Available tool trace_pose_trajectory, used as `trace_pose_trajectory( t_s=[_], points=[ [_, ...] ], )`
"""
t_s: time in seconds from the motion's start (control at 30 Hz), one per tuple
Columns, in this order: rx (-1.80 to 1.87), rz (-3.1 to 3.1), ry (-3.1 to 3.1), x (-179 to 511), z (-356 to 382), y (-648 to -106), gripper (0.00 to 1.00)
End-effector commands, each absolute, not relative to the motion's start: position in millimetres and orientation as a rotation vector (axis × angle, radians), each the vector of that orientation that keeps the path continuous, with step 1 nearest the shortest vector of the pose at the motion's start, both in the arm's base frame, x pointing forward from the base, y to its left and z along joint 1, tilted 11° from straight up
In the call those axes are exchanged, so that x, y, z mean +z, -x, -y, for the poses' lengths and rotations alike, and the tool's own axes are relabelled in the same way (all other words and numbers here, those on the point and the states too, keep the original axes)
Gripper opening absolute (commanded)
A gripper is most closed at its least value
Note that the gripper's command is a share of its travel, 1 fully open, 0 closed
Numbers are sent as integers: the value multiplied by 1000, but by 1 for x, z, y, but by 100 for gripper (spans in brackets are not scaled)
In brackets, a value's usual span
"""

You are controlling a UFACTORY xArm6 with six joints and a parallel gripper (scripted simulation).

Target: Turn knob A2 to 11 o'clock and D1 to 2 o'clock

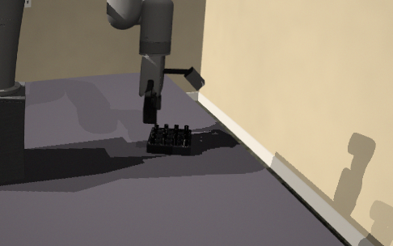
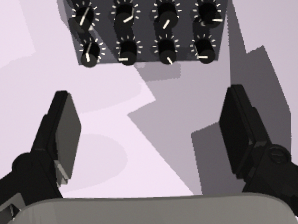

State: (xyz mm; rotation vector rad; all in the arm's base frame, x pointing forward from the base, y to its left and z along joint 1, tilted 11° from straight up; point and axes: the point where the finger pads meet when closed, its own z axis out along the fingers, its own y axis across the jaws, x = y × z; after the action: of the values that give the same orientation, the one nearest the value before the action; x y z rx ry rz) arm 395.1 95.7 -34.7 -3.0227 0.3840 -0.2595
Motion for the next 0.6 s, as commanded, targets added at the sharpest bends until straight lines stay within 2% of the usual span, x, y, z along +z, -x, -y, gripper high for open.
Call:
trace_pose_trajectory(
  t_s=[0.0,0.57],
  points=[
    [-256,-525,2991,-32,-97,-401,100],
    [-208,-1181,2755,-25,-98,-422,100]
  ],
)
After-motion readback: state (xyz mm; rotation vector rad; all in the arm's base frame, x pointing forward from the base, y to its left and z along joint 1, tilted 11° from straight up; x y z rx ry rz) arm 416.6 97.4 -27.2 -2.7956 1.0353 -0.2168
